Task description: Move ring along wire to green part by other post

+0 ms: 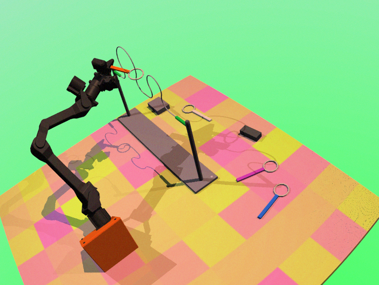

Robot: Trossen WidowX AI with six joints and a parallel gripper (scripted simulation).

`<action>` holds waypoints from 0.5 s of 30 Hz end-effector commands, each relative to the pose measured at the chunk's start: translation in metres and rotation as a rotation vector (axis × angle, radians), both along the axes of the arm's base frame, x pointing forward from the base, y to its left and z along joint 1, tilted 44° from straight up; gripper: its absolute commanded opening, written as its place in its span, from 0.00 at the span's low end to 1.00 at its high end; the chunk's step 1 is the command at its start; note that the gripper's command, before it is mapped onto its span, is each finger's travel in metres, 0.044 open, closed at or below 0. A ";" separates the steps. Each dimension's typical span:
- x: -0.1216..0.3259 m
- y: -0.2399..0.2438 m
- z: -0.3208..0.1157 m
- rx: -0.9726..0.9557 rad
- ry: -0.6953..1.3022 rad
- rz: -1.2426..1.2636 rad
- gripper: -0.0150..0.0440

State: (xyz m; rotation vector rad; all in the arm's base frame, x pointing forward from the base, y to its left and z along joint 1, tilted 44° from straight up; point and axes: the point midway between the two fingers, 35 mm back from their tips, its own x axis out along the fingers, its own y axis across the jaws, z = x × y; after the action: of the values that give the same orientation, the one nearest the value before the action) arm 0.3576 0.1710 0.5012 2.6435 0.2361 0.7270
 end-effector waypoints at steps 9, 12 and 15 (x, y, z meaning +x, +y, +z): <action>0.001 -0.002 0.000 0.120 0.020 -0.005 0.00; 0.001 -0.001 0.000 0.138 0.023 -0.005 0.00; 0.000 0.000 0.000 0.150 0.024 -0.006 0.00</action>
State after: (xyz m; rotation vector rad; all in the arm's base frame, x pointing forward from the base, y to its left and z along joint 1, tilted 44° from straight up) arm 0.3577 0.1705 0.5017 2.7754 0.1953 0.7365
